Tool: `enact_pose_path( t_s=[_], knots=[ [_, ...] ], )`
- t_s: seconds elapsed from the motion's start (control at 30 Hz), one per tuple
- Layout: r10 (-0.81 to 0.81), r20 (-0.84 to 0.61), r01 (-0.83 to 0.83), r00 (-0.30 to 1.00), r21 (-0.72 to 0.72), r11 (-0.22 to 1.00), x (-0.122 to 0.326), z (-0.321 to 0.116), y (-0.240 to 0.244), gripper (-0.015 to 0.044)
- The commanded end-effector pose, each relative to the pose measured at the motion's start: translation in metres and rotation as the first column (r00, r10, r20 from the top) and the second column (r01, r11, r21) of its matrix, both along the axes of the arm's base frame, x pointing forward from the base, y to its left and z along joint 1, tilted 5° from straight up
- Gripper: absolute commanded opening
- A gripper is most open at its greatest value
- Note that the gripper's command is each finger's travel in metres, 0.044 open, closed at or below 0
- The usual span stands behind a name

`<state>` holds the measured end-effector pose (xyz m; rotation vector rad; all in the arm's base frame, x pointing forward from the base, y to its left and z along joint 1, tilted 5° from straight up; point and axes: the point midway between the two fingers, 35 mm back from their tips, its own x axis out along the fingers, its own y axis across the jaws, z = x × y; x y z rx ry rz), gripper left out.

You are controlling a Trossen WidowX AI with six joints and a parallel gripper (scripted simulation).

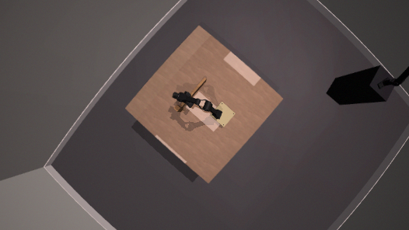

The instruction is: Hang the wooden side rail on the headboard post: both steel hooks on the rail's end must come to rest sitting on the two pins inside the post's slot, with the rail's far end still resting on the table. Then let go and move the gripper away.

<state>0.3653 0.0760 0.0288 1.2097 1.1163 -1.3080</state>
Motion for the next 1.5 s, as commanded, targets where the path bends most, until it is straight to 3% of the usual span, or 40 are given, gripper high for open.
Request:
enact_pose_path(
  t_s=[0.0, 1.47],
  knots=[
    [-0.002, 0.002, 0.002, 1.000, 0.004, 1.000, 0.0005, -0.0010, 0.0007, 0.0000],
    [-0.002, 0.002, 0.002, 1.000, 0.004, 1.000, 0.0005, -0.0083, 0.0002, 0.0000]
  ],
)
